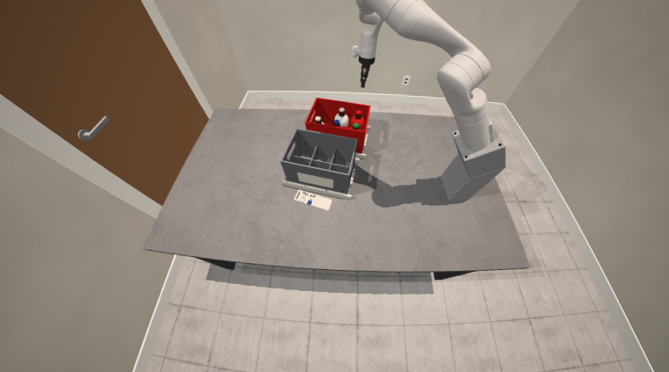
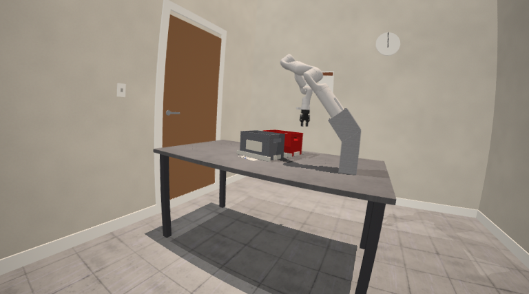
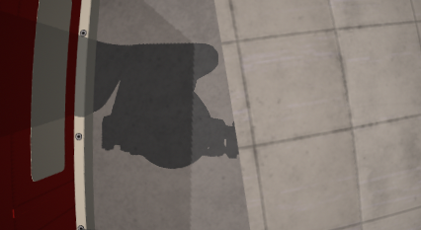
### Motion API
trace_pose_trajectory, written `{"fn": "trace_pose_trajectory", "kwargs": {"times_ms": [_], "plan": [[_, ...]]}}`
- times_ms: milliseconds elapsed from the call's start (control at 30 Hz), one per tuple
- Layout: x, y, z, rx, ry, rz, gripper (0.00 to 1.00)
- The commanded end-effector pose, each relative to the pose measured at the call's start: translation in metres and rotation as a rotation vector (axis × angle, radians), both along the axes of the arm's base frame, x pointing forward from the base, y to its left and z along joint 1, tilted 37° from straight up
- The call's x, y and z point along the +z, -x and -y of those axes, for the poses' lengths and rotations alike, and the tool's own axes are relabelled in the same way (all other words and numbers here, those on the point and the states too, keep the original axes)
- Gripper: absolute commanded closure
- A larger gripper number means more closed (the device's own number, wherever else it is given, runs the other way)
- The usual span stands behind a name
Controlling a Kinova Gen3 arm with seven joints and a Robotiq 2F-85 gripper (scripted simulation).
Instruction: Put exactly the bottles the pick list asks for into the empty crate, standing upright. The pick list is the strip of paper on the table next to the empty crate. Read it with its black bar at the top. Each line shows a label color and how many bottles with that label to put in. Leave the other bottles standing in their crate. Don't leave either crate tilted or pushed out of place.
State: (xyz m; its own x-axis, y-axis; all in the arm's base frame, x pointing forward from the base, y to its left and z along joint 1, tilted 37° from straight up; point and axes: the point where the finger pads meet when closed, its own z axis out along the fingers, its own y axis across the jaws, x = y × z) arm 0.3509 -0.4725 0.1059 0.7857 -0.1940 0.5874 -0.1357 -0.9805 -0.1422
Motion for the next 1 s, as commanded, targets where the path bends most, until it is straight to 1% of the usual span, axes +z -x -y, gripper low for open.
{"fn": "trace_pose_trajectory", "kwargs": {"times_ms": [0,533,567,967], "plan": [[0.001,0.000,0.001,-0.001,0.002,0.001,0.00],[0.001,0.000,0.001,-0.001,0.002,0.001,0.00],[0.005,0.004,0.001,-0.001,0.002,0.001,0.33],[0.053,0.040,0.003,-0.001,0.002,0.000,0.33]]}}
